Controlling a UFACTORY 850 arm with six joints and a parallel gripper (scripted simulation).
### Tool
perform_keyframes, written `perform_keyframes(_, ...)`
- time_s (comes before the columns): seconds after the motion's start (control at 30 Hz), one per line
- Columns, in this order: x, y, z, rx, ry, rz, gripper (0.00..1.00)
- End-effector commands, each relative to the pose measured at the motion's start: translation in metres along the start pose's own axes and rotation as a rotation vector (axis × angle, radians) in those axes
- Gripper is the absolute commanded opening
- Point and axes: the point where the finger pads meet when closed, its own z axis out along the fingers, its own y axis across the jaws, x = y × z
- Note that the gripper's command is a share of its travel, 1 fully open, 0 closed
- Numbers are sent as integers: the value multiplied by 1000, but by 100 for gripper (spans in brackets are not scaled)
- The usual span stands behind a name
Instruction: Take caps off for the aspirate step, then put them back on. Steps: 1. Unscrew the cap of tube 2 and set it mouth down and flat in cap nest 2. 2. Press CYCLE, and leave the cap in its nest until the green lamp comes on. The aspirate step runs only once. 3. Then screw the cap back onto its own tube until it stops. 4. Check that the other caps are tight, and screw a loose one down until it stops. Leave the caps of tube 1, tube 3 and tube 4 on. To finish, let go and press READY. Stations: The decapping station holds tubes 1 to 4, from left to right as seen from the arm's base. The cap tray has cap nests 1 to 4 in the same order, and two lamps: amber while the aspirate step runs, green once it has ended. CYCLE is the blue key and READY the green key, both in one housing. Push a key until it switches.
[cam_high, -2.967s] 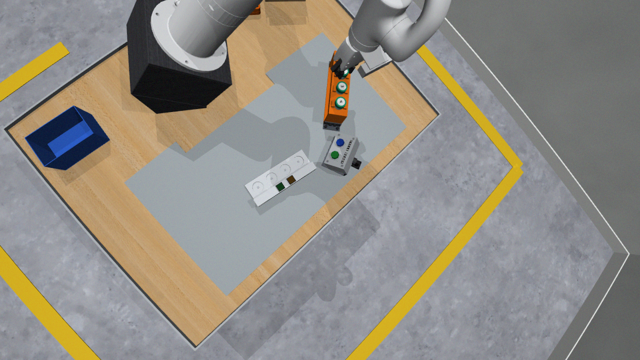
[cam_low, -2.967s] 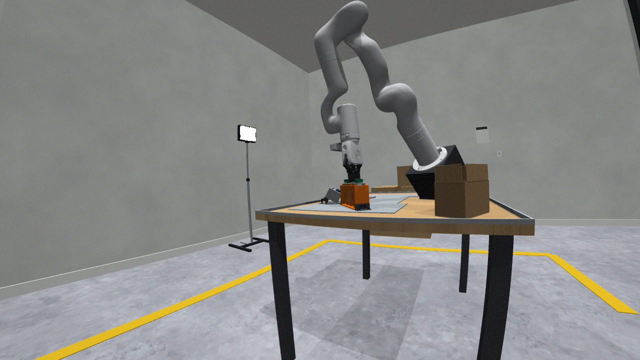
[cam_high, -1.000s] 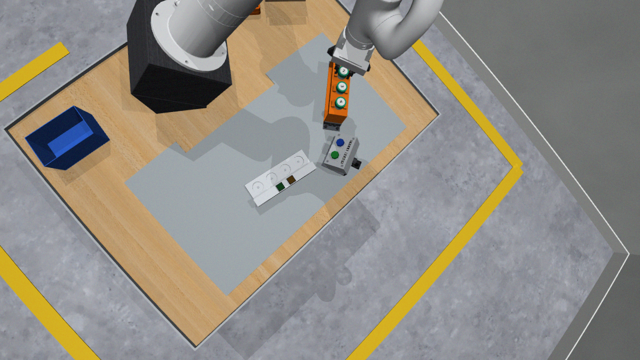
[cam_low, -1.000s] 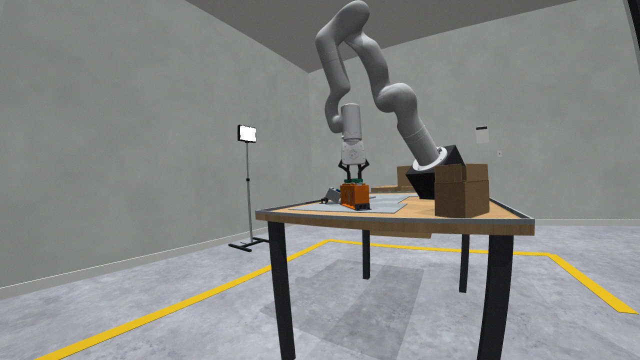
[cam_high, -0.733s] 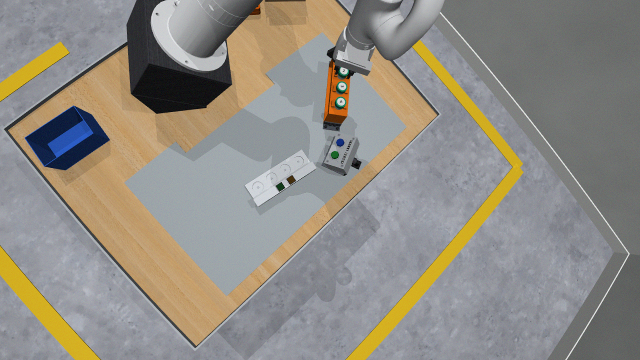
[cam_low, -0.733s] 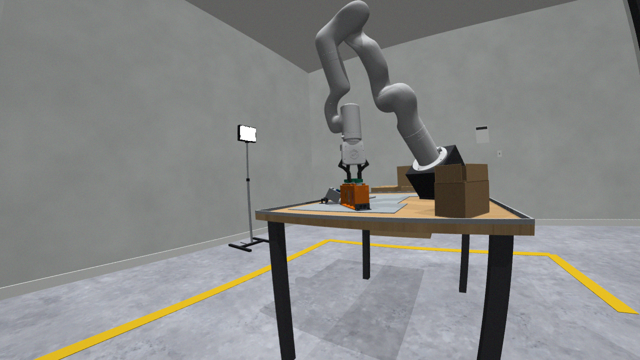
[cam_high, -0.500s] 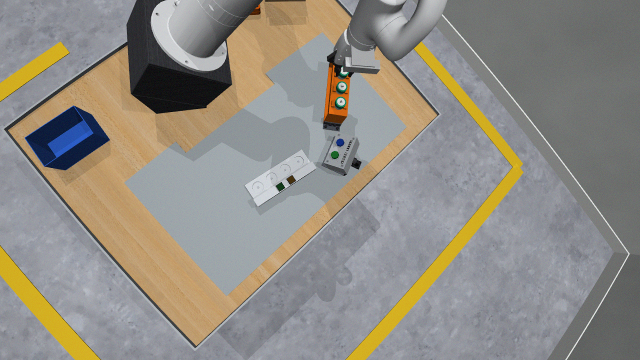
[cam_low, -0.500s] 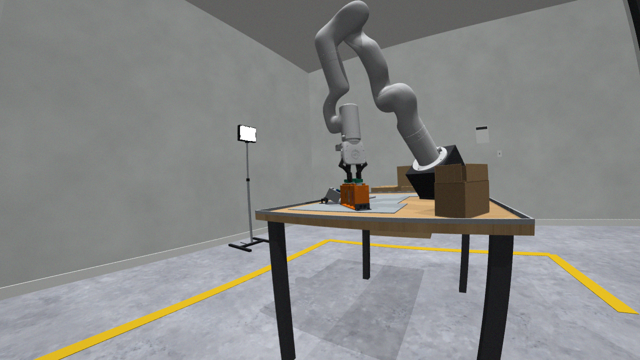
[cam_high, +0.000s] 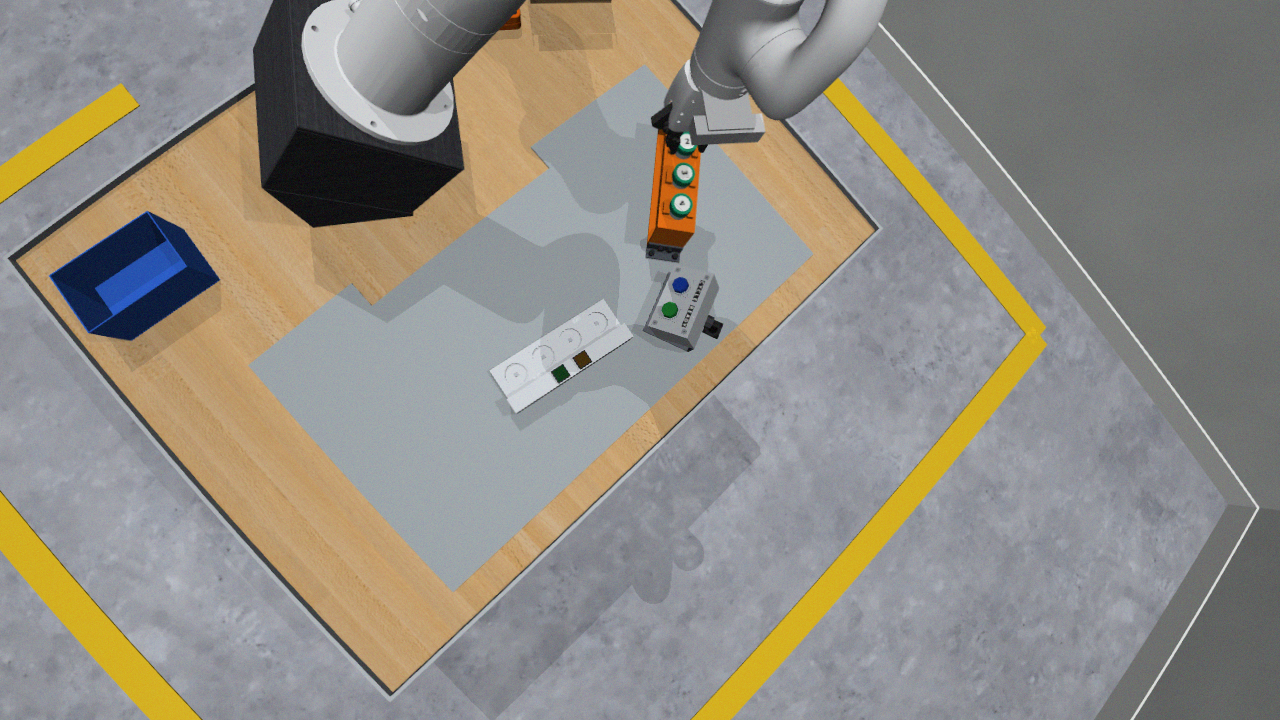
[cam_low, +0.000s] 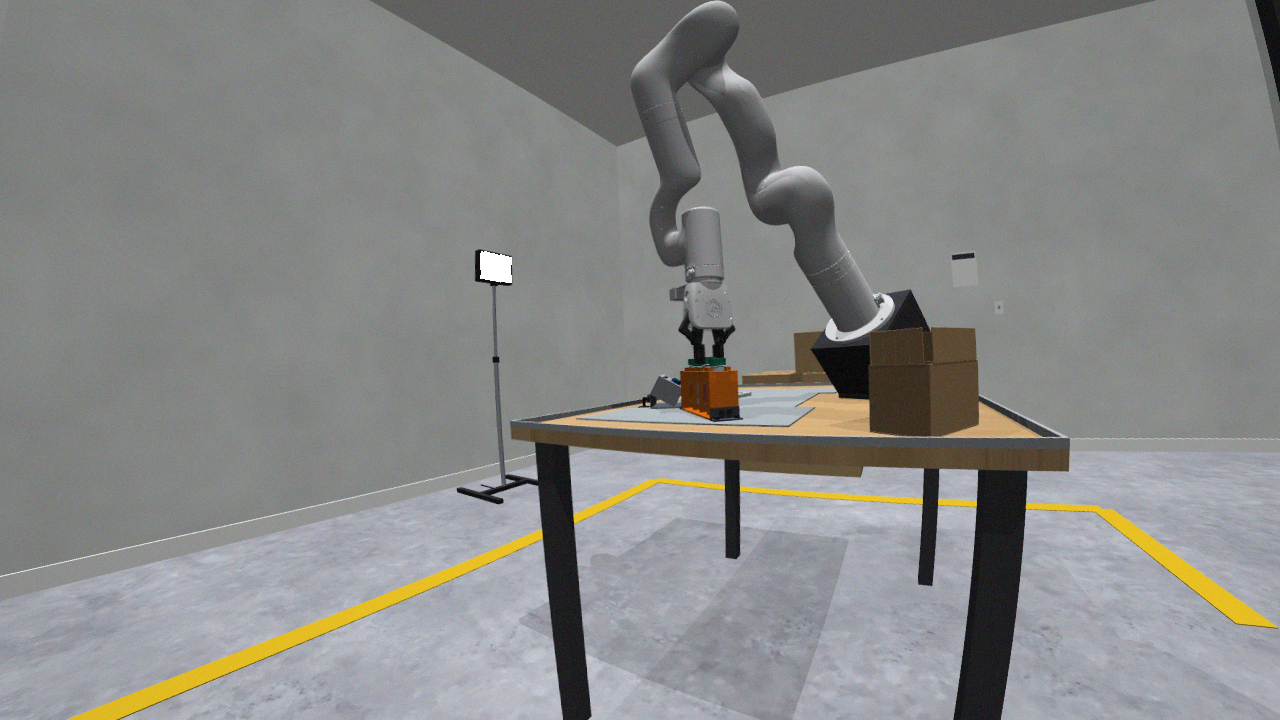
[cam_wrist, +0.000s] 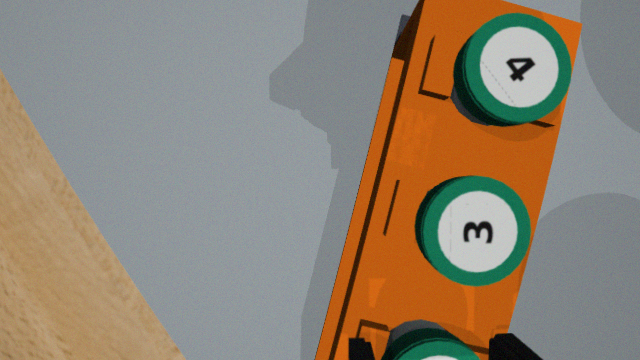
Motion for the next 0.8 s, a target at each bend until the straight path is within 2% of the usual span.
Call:
perform_keyframes(0.0, 0, -1, 0, 2, 1, 0, 46)
perform_keyframes(0.07, 0, -1, 0, 2, 1, 0, 46)
perform_keyframes(0.17, 0, -1, -2, 2, 1, 250, 46)
perform_keyframes(0.2, 0, -1, -2, 2, 1, 262, 46)
perform_keyframes(0.77, 0, -1, -7, 2, 1, 261, 46)
